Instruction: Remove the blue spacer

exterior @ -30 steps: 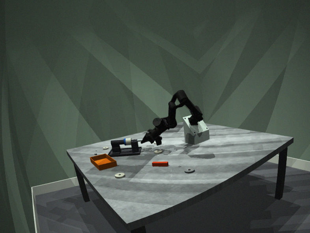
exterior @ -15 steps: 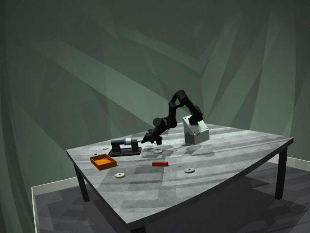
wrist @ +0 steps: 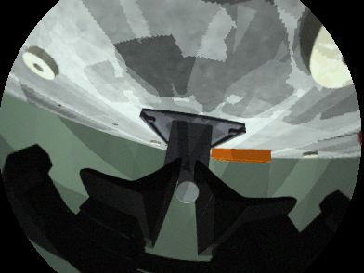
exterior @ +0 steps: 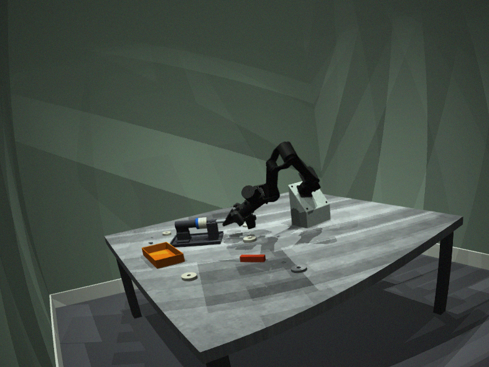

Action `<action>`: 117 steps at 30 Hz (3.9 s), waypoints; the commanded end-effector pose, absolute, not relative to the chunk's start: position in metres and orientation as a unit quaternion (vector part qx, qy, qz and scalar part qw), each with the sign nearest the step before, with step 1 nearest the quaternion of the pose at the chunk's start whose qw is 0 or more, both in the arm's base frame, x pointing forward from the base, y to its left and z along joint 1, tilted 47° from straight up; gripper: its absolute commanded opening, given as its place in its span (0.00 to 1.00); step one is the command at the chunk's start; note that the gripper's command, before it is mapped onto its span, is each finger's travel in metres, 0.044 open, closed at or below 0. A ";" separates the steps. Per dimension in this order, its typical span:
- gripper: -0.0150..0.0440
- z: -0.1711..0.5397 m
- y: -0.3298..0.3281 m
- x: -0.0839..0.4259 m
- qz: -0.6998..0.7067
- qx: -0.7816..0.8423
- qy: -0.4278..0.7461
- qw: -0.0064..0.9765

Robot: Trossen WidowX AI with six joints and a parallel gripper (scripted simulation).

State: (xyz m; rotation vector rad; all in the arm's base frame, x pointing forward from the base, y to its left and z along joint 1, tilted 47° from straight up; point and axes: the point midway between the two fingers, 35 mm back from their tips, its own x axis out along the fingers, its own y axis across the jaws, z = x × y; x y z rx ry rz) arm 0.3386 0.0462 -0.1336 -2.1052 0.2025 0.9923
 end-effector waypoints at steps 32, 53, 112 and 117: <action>0.25 -0.132 0.047 0.335 0.392 -0.828 0.081 0.393; 0.25 -0.132 0.047 0.333 0.392 -0.828 0.081 0.393; 0.25 -0.130 0.048 0.328 0.392 -0.828 0.082 0.393; 0.25 -0.130 0.048 0.328 0.392 -0.828 0.082 0.393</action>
